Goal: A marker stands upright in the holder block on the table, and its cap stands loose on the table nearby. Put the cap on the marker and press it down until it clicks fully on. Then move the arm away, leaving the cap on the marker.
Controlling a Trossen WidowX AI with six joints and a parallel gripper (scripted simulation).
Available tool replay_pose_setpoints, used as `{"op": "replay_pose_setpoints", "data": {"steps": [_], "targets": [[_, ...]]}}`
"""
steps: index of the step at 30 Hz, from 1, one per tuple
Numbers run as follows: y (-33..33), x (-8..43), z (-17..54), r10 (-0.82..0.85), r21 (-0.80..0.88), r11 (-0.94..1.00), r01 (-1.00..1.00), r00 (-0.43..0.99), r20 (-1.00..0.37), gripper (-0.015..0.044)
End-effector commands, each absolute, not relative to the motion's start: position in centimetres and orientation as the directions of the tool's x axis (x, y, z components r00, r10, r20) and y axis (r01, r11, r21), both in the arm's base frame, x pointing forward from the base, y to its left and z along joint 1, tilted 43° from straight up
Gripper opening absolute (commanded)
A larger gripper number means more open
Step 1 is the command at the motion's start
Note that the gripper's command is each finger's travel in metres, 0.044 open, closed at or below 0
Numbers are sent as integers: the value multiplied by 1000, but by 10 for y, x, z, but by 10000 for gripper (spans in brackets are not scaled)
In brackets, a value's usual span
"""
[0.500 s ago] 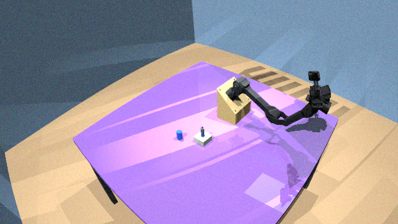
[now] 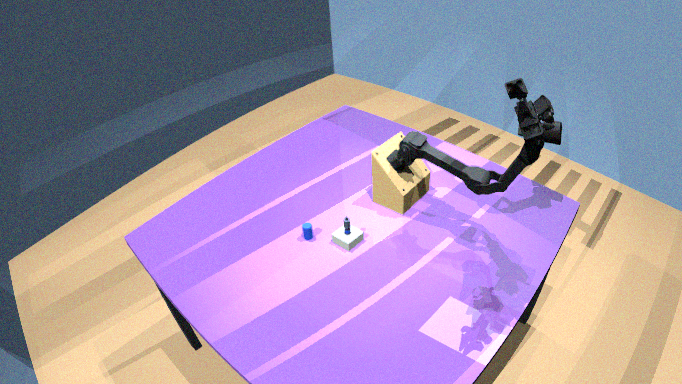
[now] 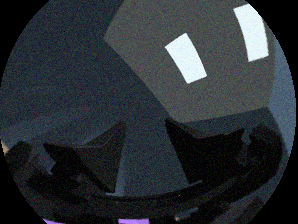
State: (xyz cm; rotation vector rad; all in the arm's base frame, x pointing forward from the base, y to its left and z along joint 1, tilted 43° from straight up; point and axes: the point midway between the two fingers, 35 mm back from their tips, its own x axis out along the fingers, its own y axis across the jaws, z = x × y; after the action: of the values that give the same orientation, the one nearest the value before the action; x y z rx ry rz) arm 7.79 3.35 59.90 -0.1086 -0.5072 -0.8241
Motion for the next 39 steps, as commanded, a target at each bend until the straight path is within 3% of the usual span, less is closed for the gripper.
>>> {"op": "replay_pose_setpoints", "data": {"steps": [1,21,30,39], "targets": [[-38,84,590,-714,180,689,702,613,339,252],[-251,188,441,-536,428,677,599,800,-270,252],[-286,253,331,-323,524,595,610,778,-539,252],[-278,302,214,-42,544,586,600,693,-719,252]]}}
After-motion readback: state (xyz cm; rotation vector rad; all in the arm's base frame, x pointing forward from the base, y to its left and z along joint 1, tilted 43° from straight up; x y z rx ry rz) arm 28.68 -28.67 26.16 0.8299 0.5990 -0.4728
